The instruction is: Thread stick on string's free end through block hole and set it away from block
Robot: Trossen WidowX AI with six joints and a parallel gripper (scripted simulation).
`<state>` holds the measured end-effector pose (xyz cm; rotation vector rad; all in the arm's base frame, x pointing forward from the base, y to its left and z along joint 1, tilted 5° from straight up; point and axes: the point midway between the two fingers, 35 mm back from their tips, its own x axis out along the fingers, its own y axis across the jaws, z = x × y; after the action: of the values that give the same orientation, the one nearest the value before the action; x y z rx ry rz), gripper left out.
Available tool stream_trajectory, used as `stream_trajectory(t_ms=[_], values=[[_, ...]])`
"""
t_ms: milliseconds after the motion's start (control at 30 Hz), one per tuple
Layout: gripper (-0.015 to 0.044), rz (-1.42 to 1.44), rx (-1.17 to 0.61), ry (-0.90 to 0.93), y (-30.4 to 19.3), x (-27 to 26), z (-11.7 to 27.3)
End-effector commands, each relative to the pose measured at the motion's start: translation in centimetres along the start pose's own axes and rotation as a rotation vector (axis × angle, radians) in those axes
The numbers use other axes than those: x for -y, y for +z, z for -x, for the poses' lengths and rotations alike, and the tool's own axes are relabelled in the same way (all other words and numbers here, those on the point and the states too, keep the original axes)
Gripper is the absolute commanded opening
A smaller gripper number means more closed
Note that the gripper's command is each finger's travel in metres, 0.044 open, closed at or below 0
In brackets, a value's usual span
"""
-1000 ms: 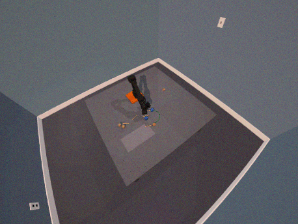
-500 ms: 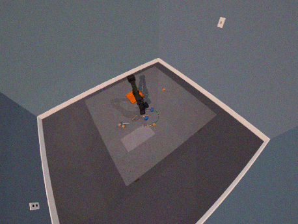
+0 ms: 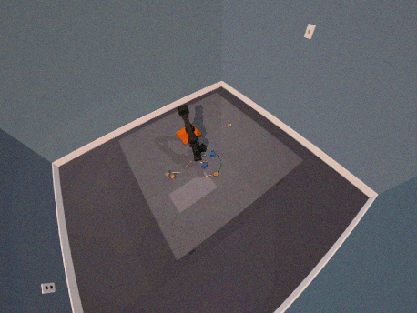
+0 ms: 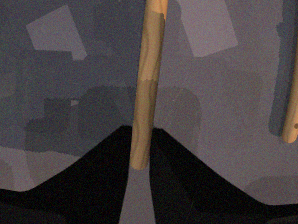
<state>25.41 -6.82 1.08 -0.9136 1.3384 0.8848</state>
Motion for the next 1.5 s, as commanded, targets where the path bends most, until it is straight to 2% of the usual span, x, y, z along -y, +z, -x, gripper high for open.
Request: stream_trajectory(t_ms=[0,133,300,467,667,767,833,1467], values=[[0.0105,-0.001,0.000,-0.001,0.0,0.0,0.0],[0.0210,-0.001,0.000,-0.001,0.1,0.2,1.0],[0.0210,0.000,0.001,0.000,0.8,0.1,7.7],[0.0210,0.000,0.001,0.000,0.8,0.0,8.0],[0.0367,0.005,0.004,-0.018,0.8,0.4,7.6],[0.0440,0.005,0.003,-0.014,1.0,0.4,9.5],[0.0440,0.005,0.003,-0.012,1.0,0.3,10.4],[0.0440,0.010,0.004,-0.018,1.0,0.5,10.1]])
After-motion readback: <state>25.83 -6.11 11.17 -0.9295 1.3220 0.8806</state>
